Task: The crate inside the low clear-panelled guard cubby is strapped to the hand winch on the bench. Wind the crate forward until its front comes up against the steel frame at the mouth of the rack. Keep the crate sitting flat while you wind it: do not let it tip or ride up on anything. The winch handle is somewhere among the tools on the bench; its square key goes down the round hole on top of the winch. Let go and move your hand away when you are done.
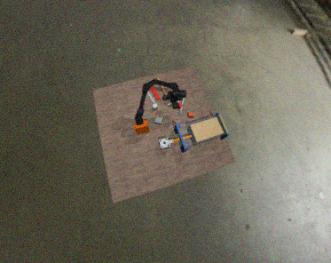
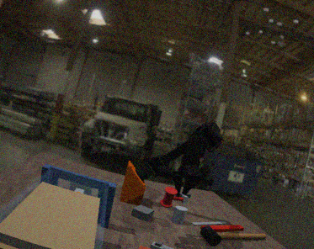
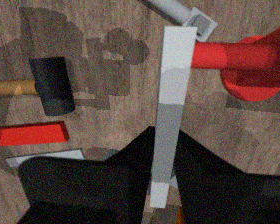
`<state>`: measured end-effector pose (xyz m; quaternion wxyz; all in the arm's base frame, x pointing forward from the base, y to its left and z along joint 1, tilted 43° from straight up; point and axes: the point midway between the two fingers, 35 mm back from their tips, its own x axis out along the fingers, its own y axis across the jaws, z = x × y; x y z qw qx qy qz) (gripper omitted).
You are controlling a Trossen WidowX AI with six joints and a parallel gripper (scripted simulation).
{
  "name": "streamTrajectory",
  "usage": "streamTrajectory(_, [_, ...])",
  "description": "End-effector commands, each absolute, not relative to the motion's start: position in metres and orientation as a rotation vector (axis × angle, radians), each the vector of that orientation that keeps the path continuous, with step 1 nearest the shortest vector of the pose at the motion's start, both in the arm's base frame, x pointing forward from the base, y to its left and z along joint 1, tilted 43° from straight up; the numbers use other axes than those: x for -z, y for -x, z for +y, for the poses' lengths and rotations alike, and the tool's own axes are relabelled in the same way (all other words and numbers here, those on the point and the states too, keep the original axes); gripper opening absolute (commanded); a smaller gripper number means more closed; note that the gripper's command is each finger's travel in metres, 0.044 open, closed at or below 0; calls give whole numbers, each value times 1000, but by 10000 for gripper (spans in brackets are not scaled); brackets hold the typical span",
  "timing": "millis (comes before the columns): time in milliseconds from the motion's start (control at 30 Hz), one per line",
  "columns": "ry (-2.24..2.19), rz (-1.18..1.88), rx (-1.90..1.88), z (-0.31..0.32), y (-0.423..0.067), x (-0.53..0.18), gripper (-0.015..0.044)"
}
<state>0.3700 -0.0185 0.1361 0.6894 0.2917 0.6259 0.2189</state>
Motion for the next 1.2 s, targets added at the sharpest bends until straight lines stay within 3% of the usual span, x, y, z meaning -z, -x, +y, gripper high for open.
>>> streamTrajectory(0, [-562,1370,-559,-20,-370,-135,0])
streamTrajectory(1167, [-234,1350,-185,-19,-370,-136,0])
